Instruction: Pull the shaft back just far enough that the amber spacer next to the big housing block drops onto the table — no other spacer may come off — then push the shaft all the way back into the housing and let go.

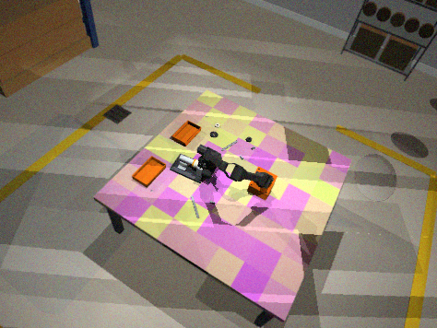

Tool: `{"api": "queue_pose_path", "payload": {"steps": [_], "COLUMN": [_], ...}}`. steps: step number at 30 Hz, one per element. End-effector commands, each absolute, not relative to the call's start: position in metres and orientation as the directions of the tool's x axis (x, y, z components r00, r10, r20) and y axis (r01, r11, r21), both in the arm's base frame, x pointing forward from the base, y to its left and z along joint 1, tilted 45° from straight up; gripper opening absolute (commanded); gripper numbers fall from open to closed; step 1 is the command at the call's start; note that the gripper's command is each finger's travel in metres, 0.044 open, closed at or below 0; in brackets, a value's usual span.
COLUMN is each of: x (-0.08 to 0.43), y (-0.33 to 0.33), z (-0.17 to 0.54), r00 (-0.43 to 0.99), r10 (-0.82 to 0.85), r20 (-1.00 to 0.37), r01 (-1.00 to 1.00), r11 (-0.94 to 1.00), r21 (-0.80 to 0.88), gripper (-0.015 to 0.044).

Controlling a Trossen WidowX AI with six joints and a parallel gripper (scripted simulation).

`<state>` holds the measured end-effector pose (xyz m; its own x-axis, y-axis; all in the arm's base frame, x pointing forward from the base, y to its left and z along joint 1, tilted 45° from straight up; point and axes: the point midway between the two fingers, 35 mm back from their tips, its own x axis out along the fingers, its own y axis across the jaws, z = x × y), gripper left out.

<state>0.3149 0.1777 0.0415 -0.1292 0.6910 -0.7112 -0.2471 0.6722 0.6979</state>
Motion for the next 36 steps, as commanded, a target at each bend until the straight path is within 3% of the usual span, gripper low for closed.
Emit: {"api": "queue_pose_path", "payload": {"steps": [1, 36], "x": [0.3140, 0.3110], "y": [0.1776, 0.1767], "z": [0.0418, 0.0415], "r00": [-0.130, -0.130], "r10": [0.692, 0.692], "r20": [-0.710, -0.710], "r01": [-0.249, -0.249], "r11": [0.671, 0.671], "r21": [0.699, 0.699], "gripper": [0.0000, 0.0000]}}
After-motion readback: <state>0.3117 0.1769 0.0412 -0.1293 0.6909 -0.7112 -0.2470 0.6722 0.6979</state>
